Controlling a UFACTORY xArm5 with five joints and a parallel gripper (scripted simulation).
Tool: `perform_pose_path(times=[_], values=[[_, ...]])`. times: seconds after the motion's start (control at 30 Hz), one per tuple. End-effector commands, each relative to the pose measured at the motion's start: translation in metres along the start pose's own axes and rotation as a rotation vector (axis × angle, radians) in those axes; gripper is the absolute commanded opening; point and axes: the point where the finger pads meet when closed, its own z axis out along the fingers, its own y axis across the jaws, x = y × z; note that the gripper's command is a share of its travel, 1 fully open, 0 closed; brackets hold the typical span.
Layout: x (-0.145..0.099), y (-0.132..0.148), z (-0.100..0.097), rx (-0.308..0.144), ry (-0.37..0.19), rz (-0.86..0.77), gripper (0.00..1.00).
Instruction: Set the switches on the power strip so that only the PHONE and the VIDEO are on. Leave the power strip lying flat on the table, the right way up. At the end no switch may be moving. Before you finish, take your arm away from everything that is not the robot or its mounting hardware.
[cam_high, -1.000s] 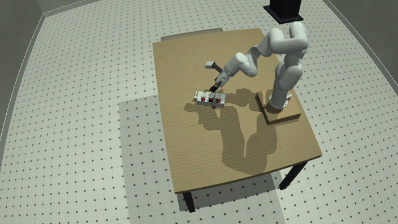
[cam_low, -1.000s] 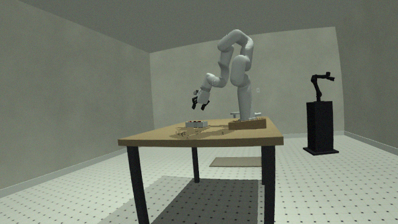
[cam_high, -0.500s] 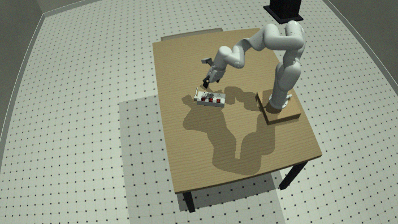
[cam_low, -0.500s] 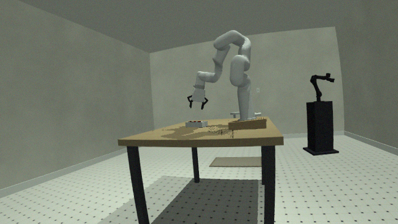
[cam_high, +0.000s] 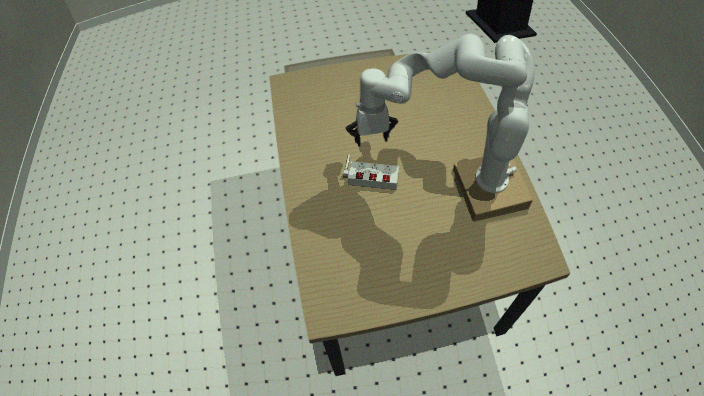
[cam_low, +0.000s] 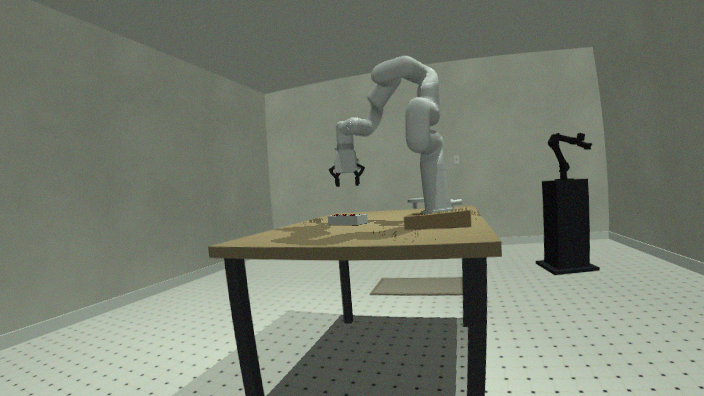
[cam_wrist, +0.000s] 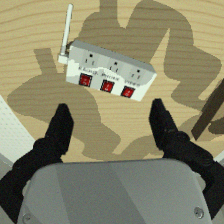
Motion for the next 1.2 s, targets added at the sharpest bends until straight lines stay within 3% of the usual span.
perform_pose_path(times=[0.0,0.53,0.93,1.0,1.03,1.17], values=[[0.001,-0.001,-0.002,-0.018,-0.007,0.022,1.0],[-0.001,-0.001,0.0,-0.018,-0.008,-0.017,1.0],[-0.031,-0.006,0.047,-0.016,-0.019,-0.688,1.0],[-0.031,-0.006,0.047,-0.016,-0.019,-0.688,1.0],[-0.034,-0.006,0.051,-0.015,-0.021,-0.853,1.0],[-0.041,-0.005,0.061,-0.013,-0.024,-1.025,1.0]])
